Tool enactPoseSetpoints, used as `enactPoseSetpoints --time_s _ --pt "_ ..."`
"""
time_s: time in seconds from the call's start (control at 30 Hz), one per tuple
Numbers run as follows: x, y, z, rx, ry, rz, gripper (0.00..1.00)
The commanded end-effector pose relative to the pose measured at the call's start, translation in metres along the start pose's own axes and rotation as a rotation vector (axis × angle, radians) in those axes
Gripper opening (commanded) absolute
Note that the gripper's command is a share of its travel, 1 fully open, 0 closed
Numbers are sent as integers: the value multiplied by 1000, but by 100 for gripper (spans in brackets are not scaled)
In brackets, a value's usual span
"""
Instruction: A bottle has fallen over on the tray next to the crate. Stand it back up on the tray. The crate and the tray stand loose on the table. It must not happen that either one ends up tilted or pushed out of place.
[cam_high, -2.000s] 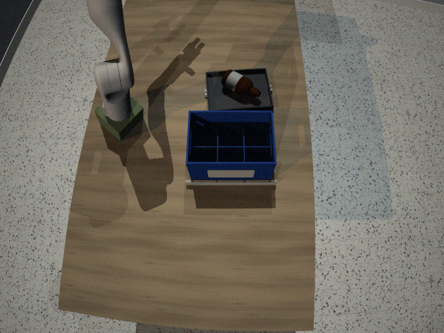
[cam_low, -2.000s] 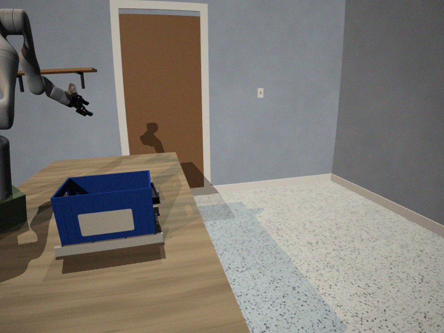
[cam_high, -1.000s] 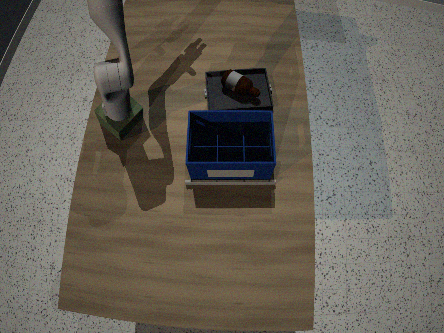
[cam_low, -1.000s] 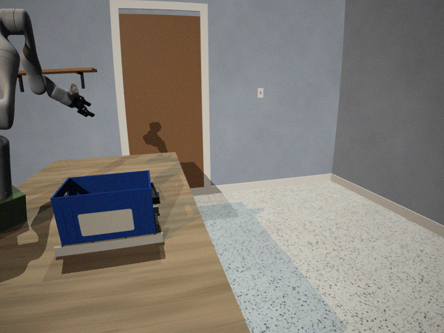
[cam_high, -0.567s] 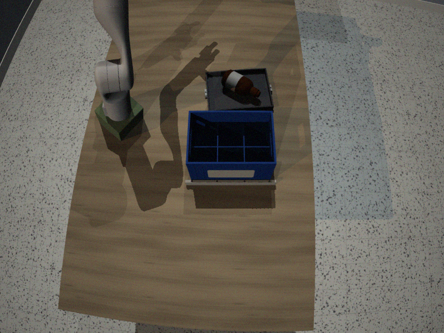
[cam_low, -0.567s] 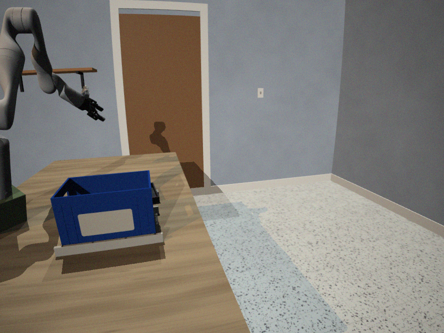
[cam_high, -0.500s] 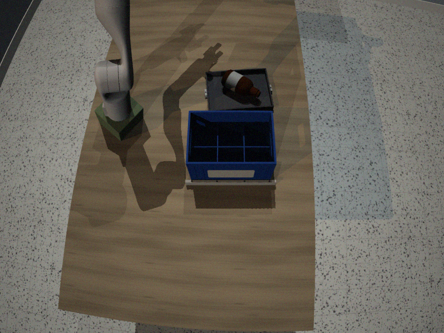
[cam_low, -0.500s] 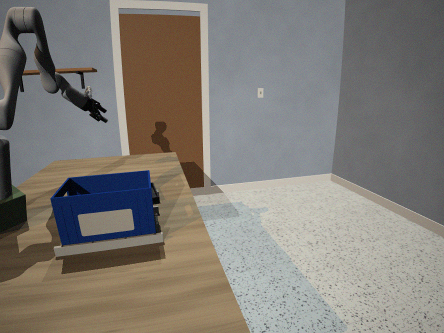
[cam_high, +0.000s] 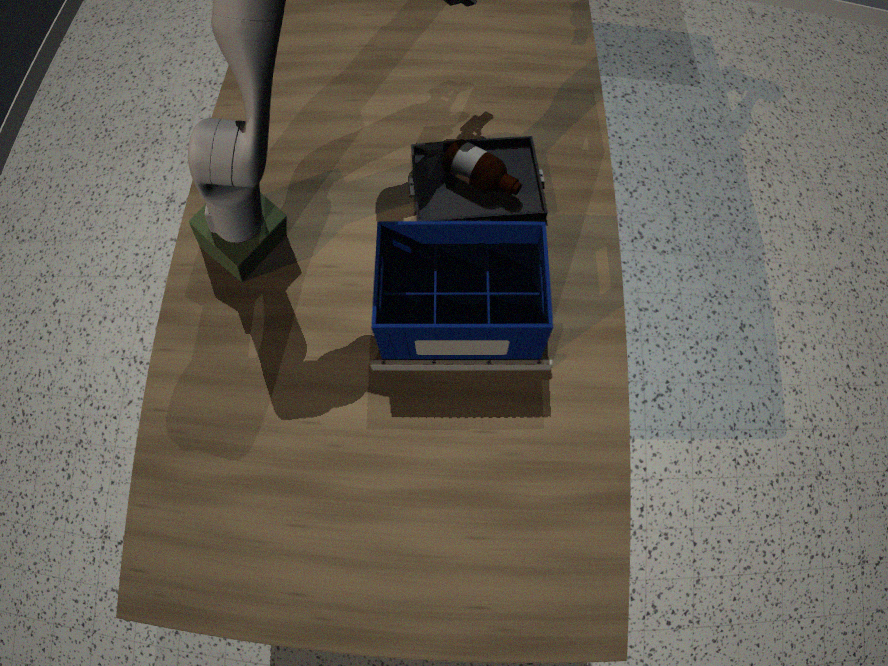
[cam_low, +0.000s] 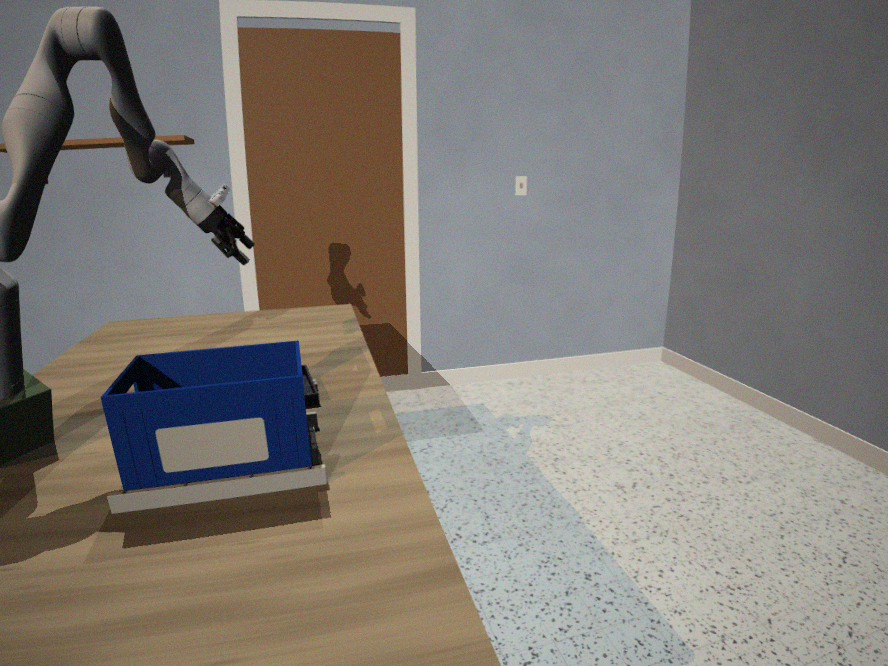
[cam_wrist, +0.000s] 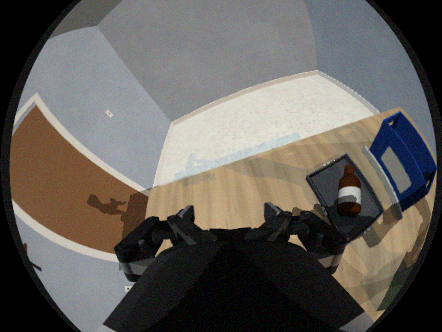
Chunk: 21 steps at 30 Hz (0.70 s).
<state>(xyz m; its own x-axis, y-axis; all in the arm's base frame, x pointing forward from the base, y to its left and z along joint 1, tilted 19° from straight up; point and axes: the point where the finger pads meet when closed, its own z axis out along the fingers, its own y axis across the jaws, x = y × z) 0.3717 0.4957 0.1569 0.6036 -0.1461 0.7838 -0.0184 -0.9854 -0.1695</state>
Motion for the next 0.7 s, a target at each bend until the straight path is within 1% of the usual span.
enactPoseSetpoints --time_s 0.0,0.03,0.07,0.1,0.13,0.17,0.23,0.3,0.33,0.37,0.4,0.43,0.47,0.5,0.67 --pt "27 34 18 -80 -31 33 100" --pt "34 47 23 -110 -45 40 100" --pt "36 45 24 -103 -38 30 100" --pt "40 60 28 -137 -58 45 100" --pt "42 59 28 -132 -53 38 100" --pt "47 73 32 -160 -68 45 100" --pt "47 73 32 -160 -68 45 100" --pt "55 102 39 -218 -107 68 100" --pt "58 100 39 -213 -101 61 100" --pt "62 114 42 -238 -119 69 100" --pt "62 113 42 -238 -119 70 100" --pt "66 127 44 -262 -137 78 100" --pt "66 127 44 -261 -137 78 100" --pt "70 140 46 -285 -156 86 100" --pt "70 139 46 -285 -153 103 100"
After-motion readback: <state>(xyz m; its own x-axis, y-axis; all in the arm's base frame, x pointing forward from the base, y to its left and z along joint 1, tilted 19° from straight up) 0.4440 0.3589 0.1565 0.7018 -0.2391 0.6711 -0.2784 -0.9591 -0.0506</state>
